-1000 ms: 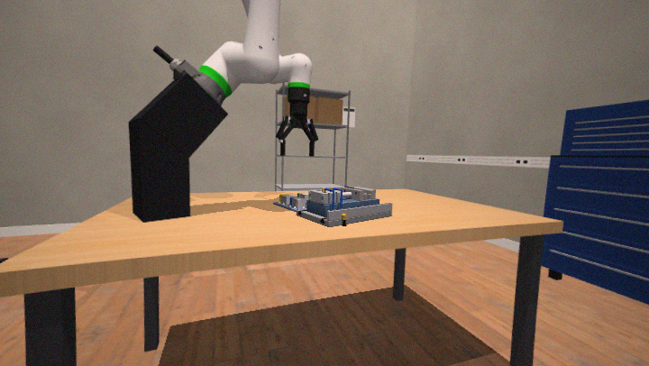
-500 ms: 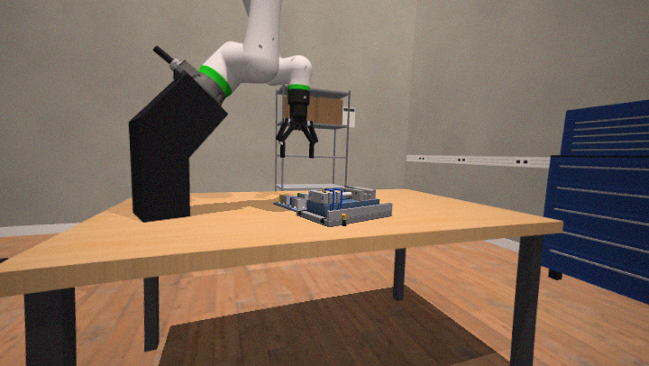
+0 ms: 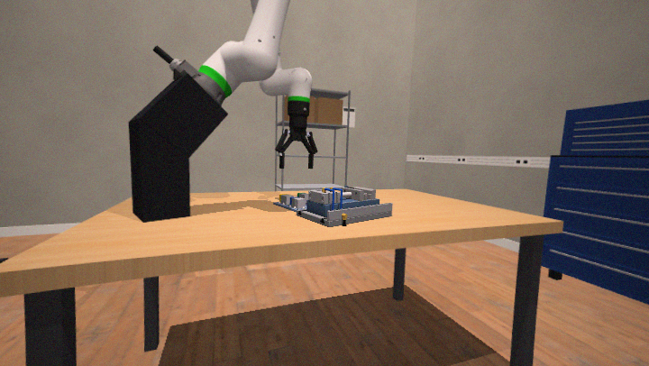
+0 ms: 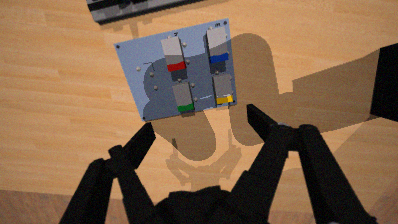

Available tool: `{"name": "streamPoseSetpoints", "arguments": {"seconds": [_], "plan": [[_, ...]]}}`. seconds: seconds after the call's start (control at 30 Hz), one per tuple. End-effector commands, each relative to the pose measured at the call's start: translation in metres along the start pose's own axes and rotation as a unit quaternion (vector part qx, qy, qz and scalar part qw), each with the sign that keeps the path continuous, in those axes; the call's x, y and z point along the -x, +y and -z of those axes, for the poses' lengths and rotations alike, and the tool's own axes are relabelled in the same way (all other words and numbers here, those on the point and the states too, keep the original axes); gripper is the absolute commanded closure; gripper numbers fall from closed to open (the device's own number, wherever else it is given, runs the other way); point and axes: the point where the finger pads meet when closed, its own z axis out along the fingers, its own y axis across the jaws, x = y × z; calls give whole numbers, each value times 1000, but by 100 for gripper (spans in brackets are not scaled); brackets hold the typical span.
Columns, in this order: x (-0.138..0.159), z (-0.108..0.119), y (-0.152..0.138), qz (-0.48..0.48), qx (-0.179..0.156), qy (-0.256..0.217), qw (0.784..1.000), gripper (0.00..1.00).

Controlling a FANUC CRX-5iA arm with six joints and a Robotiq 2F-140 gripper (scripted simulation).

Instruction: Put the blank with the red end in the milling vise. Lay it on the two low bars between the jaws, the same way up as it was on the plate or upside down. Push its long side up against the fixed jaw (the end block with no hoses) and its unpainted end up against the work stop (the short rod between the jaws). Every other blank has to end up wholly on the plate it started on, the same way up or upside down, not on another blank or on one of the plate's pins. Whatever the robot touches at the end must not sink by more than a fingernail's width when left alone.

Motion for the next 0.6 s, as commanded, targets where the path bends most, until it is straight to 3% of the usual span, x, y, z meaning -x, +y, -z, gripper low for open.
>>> {"name": "streamPoseSetpoints", "arguments": {"seconds": [0.0, 0.37, 0.57], "plan": [[-1, -3, -2, 0, -3, 2, 1000, 0], [-3, -24, -5, 0, -5, 4, 1000, 0], [-3, -20, -4, 0, -3, 0, 1000, 0]]}}
